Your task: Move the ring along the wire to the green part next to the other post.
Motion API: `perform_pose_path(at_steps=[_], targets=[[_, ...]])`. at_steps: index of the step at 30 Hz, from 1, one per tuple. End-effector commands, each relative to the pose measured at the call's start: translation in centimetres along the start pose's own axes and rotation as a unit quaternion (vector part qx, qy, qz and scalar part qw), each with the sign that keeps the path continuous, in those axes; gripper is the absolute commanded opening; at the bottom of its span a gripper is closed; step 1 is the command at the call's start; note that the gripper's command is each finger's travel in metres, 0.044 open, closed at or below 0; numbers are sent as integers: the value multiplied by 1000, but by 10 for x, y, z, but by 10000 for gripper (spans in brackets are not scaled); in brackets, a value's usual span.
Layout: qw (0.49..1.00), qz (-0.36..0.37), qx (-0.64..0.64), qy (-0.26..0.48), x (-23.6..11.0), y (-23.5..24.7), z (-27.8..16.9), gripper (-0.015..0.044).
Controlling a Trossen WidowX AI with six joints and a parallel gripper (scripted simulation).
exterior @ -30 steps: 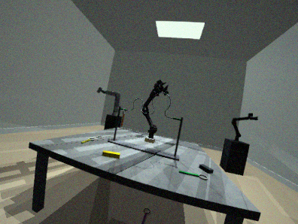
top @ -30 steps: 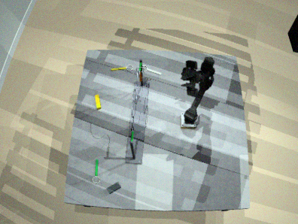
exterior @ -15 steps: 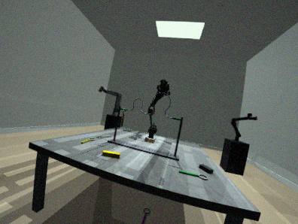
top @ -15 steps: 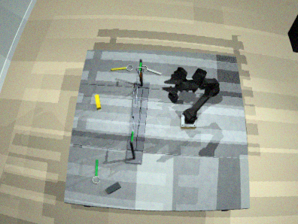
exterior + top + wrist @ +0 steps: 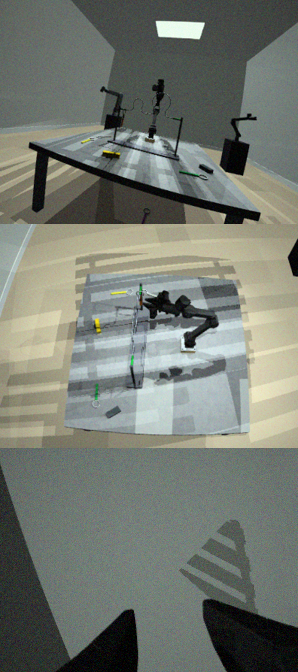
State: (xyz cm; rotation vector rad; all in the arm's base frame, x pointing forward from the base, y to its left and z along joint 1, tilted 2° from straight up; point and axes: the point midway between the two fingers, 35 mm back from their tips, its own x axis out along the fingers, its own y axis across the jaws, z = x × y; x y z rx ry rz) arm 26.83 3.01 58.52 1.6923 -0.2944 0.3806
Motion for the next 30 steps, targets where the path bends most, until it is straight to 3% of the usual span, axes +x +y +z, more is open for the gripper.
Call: perform_pose_path(at_steps=[1, 10, 17, 30], targets=[[997, -2, -57, -43, 17, -20, 33, 160], [977, -21, -170, -126, 34, -57, 114, 160], [950, -77, -250, -169, 30, -101, 184, 160], [875, -223, -371, -216, -38, -191, 326, 160]])
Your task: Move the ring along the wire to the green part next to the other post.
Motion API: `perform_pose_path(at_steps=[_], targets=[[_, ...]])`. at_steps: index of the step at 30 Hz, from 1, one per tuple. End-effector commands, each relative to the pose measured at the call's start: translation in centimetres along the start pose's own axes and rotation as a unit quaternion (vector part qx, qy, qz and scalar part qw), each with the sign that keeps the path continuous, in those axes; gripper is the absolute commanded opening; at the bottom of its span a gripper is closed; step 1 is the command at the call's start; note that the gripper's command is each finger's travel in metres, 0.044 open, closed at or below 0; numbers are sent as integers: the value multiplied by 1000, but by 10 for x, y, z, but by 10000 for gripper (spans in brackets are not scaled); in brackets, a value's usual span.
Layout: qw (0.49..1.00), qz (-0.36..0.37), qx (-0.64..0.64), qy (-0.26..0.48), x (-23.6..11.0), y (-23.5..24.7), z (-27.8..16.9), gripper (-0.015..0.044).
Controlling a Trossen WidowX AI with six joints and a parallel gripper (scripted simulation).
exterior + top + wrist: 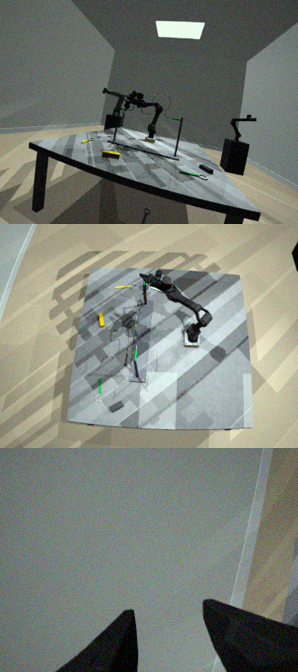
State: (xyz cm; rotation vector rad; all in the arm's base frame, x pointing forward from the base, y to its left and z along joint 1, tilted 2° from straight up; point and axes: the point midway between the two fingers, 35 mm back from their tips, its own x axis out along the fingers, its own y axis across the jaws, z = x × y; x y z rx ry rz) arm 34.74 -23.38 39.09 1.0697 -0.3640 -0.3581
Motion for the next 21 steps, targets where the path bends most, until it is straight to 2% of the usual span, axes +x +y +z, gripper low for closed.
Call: perform_pose_path(at_steps=[1, 12, 16, 21], targets=[[998, -43, -50, 1, 0, -59, 16, 160], [986, -70, -149, 27, -7, -131, 25, 160], [971, -40, -225, 67, -13, -171, 11, 160], [935, 17, -335, 118, -39, -223, -16, 160]])
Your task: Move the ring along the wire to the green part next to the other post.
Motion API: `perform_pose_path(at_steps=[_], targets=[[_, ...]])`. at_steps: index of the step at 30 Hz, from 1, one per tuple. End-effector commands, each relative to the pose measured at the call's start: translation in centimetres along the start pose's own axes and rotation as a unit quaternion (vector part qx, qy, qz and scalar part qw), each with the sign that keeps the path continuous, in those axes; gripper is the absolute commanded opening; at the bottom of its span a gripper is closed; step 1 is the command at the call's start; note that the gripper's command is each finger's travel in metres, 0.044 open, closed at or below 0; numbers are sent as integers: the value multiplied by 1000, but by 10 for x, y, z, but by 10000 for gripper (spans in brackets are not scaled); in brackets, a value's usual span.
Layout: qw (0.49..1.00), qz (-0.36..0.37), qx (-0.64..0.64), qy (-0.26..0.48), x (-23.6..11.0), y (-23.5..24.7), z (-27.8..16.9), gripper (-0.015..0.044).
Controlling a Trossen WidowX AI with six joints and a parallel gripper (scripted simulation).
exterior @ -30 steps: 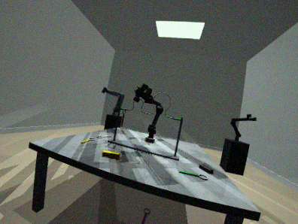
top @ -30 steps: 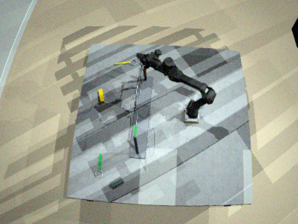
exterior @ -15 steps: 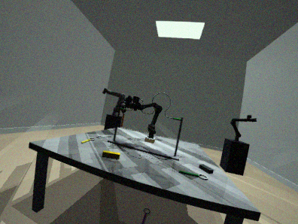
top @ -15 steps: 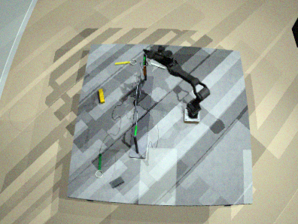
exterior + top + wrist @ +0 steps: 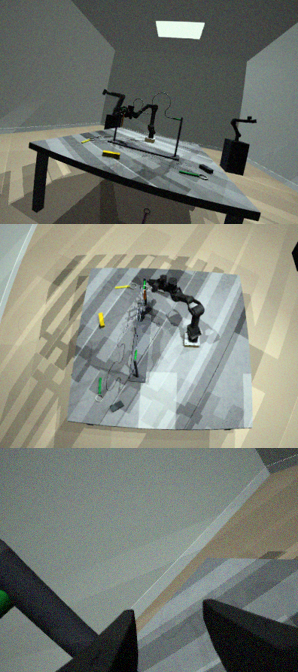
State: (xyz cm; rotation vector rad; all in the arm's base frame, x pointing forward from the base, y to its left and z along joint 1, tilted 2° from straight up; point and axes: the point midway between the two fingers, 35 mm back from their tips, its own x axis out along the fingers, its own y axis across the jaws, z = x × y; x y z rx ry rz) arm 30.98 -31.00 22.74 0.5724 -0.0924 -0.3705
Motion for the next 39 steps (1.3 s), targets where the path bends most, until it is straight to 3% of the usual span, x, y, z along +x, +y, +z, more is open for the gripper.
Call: perform_pose_path(at_steps=[1, 13, 22, 30, 39], targets=[[993, 49, -101, 33, -21, -27, -53, 160], [931, 178, -315, 49, -96, -36, -146, 160], [931, 178, -315, 49, -96, -35, -145, 160], [943, 180, -278, 37, -54, 2, -114, 160], [944, 181, -273, 35, -49, 7, -111, 160]])
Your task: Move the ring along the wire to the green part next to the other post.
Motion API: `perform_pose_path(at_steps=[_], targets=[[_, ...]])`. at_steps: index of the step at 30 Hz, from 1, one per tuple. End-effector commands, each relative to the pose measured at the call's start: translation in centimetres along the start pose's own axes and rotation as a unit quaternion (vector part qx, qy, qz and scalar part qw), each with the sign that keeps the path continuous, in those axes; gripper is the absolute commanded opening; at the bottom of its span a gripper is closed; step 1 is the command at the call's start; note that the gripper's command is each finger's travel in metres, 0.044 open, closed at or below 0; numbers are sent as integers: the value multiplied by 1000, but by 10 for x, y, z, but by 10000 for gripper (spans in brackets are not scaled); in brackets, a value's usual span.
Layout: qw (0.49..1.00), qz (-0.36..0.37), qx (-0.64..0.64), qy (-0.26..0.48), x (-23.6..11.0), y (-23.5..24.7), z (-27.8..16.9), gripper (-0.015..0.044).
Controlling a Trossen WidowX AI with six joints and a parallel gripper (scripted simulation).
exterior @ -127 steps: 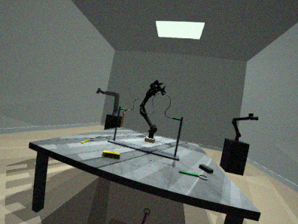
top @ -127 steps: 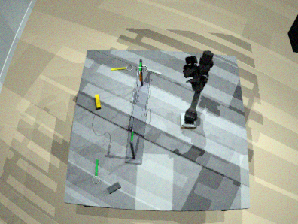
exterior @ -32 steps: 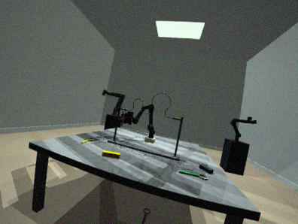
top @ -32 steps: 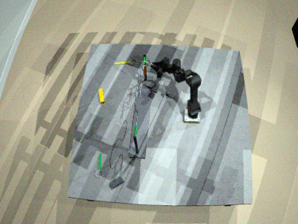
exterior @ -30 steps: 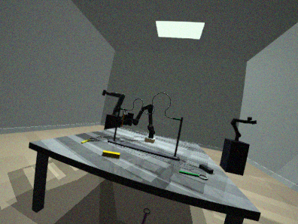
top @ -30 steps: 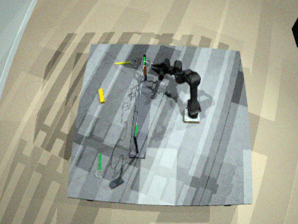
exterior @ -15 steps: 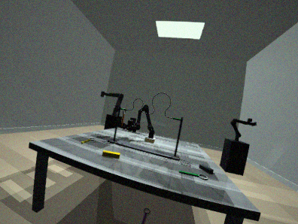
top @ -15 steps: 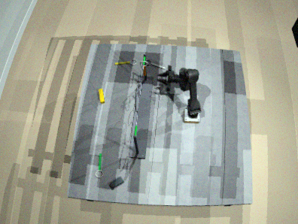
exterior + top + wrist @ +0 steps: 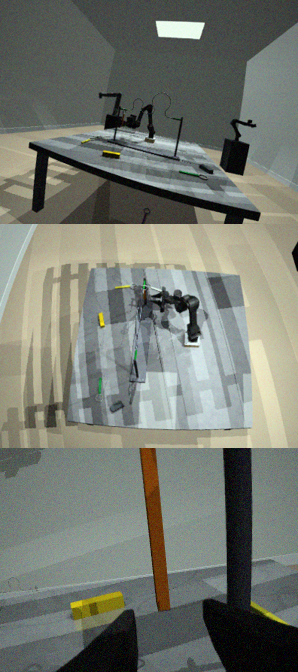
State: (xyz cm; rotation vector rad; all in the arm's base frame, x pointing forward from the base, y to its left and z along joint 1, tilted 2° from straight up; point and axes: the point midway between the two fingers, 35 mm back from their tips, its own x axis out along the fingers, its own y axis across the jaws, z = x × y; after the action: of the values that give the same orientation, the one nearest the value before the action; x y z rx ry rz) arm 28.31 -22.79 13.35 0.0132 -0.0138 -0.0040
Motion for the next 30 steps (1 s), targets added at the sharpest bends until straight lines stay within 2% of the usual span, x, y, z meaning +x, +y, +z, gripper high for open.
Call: perform_pose_path(at_steps=[1, 30], targets=[[1000, -1, -1, -4, 5, -2, 5, 160], [1000, -1, -1, -6, 50, -4, 7, 160]])
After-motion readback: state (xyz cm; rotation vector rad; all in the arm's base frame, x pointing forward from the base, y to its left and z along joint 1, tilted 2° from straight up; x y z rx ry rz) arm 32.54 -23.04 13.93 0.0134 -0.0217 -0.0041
